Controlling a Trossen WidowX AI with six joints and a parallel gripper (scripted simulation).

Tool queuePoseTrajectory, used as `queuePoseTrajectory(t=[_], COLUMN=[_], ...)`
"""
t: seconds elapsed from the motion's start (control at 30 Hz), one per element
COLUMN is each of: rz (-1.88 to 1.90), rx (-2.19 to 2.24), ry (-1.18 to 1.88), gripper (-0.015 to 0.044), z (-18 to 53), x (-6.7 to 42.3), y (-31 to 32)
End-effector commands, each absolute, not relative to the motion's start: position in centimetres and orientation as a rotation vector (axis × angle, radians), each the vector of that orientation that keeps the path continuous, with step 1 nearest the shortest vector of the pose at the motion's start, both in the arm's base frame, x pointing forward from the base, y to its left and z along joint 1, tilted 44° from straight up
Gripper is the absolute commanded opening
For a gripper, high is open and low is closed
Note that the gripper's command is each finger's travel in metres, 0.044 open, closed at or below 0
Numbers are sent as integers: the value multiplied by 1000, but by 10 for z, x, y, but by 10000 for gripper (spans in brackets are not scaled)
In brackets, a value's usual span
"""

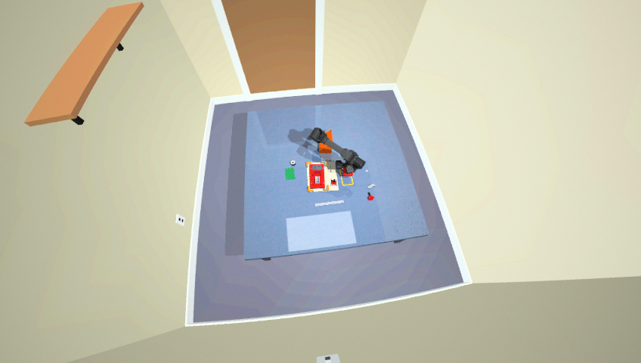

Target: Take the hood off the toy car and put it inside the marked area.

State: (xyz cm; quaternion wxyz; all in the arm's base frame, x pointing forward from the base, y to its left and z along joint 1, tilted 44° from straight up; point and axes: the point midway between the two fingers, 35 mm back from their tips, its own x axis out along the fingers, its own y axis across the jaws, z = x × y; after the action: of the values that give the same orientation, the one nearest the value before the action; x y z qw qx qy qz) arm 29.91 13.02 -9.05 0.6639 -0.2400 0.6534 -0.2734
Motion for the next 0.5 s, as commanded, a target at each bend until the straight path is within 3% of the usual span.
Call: queuePoseTrajectory(t=[0.0,0.47], rz=[-619,-619], rx=[-554,-554], ry=[1477,1477], gripper=[0,0], z=[-93,-100], x=[298,297], y=[126,119])
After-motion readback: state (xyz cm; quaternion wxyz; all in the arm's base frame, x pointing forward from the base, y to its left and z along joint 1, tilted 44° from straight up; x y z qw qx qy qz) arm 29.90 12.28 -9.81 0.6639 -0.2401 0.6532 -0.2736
